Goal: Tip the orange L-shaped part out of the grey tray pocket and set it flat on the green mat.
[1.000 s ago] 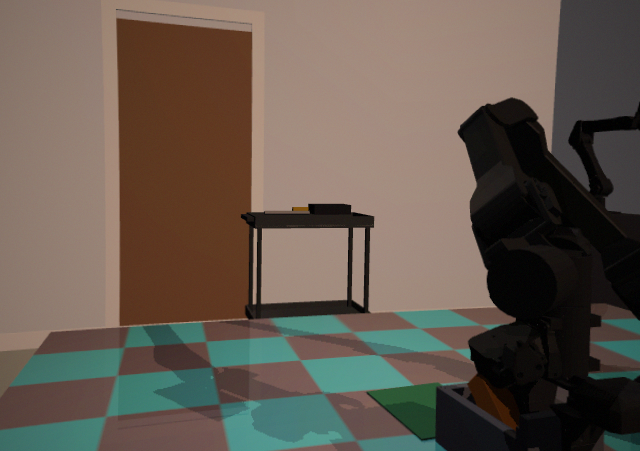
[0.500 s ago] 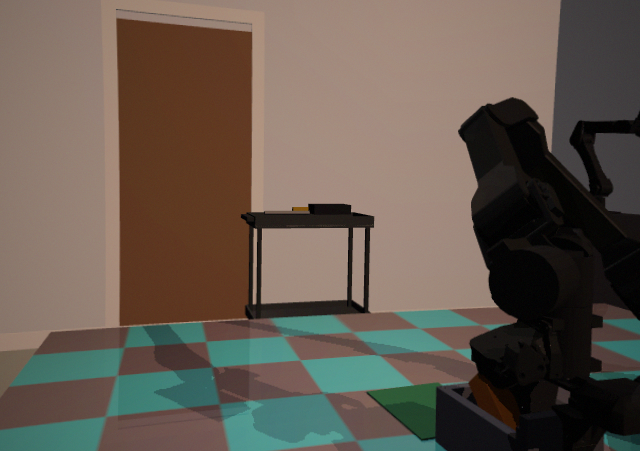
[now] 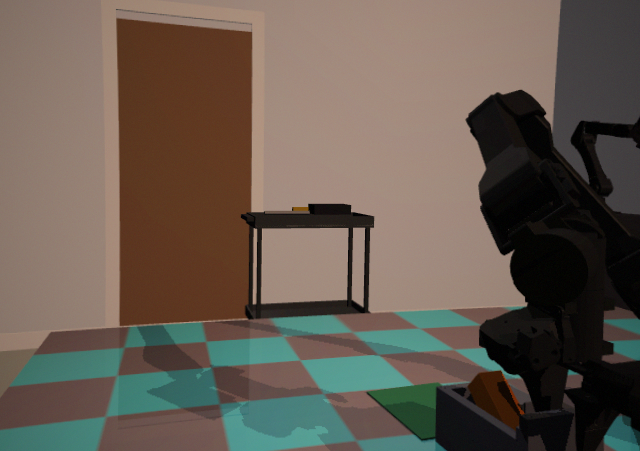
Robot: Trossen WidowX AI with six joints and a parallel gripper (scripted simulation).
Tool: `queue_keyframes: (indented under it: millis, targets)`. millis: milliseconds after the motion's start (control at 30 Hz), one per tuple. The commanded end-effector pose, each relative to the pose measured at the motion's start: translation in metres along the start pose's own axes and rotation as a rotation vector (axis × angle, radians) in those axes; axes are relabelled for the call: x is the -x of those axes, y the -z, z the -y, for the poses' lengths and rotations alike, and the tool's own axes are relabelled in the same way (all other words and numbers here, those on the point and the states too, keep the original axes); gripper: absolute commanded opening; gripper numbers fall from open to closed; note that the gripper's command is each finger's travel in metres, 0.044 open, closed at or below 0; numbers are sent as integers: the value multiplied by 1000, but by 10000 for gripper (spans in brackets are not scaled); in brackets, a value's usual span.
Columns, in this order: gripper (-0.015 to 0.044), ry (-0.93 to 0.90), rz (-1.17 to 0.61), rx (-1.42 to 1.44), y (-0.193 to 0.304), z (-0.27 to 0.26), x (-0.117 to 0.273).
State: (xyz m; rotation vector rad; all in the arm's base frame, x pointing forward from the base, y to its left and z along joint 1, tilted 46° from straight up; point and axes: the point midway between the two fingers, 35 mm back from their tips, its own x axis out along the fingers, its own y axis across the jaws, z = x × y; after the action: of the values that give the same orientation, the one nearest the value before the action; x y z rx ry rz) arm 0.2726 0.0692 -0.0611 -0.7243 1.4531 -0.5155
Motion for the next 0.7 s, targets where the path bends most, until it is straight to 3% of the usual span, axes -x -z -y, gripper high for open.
queue_keyframes:
  millis: [0, 167, 667]
  targets:
    - [180, -13, 12, -12, -6, 1, 35]
    - [180, -12, 10, -12, -1, 10, 87]
    - [180, -17, 32, -8, -4, 7, 84]
